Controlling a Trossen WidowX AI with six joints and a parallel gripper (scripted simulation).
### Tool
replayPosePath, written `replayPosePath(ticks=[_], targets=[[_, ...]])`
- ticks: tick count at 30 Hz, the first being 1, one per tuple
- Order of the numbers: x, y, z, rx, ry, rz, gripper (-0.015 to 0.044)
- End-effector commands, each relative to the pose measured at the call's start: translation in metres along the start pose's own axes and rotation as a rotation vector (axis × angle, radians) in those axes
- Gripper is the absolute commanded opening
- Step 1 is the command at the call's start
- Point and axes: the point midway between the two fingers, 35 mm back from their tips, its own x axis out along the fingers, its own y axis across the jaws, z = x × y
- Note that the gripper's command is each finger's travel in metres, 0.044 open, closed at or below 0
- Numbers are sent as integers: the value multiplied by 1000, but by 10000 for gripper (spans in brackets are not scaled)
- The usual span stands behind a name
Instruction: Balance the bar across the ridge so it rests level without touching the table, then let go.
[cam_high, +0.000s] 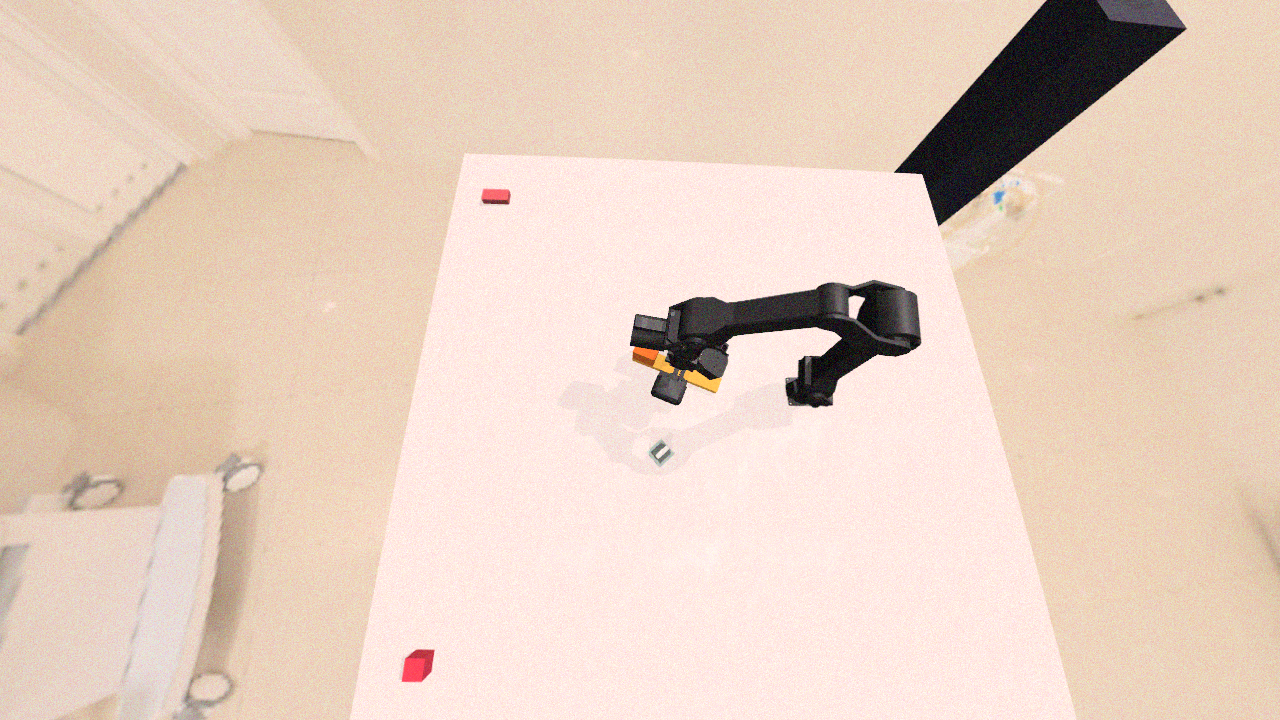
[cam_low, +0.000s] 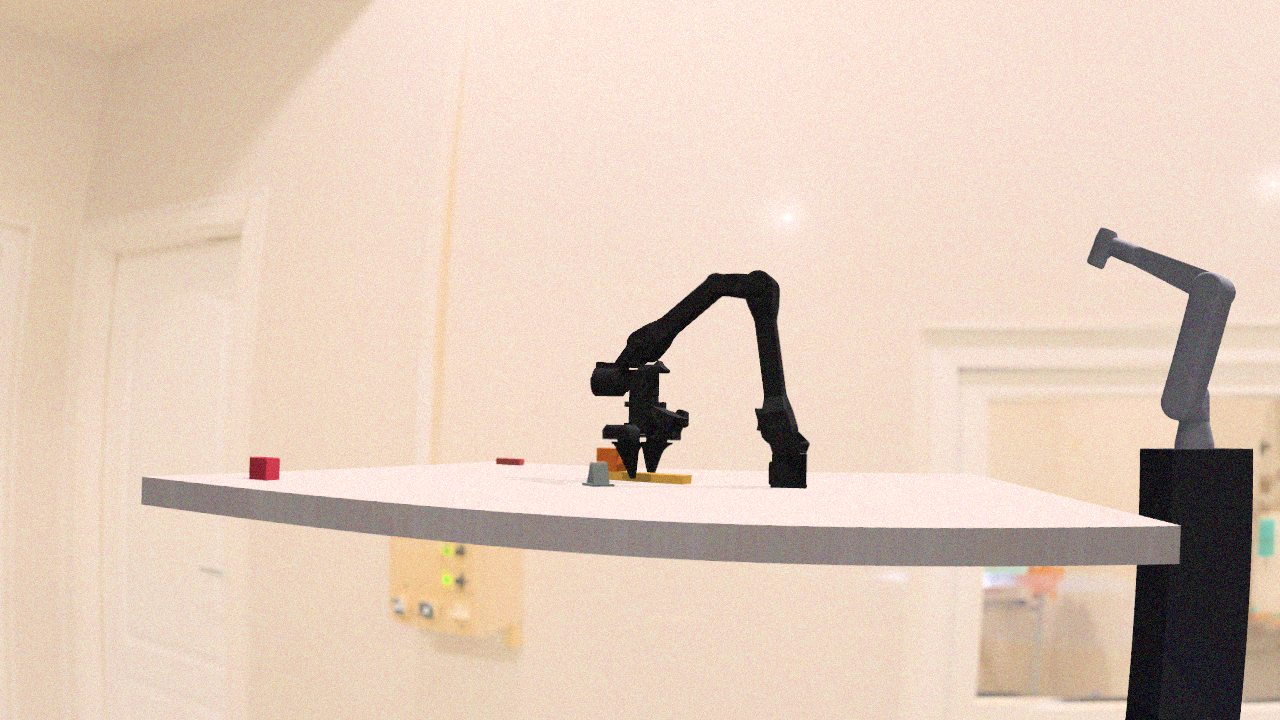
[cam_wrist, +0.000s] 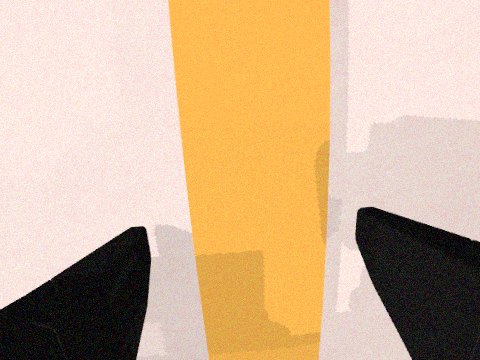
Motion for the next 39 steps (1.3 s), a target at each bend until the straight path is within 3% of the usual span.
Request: replayPosePath(ticks=[1, 4, 11, 15, 39], targets=[[0, 0, 0, 0, 0, 1, 210], [0, 0, 0, 0, 0, 1, 131], [0, 0, 0, 0, 0, 1, 85], [-6, 0, -1, 0, 0, 1, 0], [-68, -1, -3, -4, 1, -2, 0]])
